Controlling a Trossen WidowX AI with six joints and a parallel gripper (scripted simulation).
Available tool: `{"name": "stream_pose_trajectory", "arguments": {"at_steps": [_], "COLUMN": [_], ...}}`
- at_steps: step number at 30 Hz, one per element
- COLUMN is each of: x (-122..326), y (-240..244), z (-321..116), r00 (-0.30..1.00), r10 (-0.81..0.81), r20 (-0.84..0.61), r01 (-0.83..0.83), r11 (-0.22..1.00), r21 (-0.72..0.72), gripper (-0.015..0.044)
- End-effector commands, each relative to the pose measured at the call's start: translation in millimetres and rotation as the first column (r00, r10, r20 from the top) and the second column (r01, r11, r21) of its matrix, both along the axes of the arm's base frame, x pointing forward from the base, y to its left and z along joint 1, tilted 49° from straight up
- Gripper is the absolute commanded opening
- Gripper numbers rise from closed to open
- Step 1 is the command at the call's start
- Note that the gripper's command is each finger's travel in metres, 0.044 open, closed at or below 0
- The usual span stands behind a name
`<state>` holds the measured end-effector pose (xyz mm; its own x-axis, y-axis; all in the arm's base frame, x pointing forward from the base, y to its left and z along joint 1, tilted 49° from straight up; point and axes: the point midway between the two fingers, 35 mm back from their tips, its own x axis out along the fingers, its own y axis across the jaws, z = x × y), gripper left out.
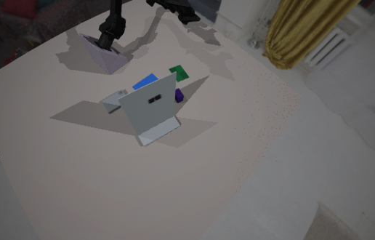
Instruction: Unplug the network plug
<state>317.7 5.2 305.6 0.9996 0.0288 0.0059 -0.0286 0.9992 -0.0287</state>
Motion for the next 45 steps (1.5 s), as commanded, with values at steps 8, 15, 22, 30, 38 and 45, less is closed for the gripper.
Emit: {"name": "stream_pose_trajectory", "arguments": {"at_steps": [8, 15, 22, 30, 38, 45], "x": [14.8, 17.9, 9.6, -11.7, -40.2, -30.6], "y": [-11.1, -24.7, -36.3, -46.3, -53.3, -53.1], "z": [-52.2, -108.6, -160.3, -212.1, -251.0, -252.1], "r00": [0.997, 0.985, 0.967, 0.940, 0.909, 0.908], "r10": [-0.045, -0.098, -0.144, -0.188, -0.227, -0.225], "r20": [-0.066, -0.140, -0.209, -0.283, -0.349, -0.353], "r01": [0.036, 0.056, 0.047, 0.004, -0.061, -0.061], "r11": [0.990, 0.959, 0.911, 0.838, 0.758, 0.763], "r21": [-0.136, -0.276, -0.409, -0.545, -0.650, -0.644], "gripper": [0.0190, 0.0156, 0.0156, 0.0156, 0.0156, 0.0156]}}
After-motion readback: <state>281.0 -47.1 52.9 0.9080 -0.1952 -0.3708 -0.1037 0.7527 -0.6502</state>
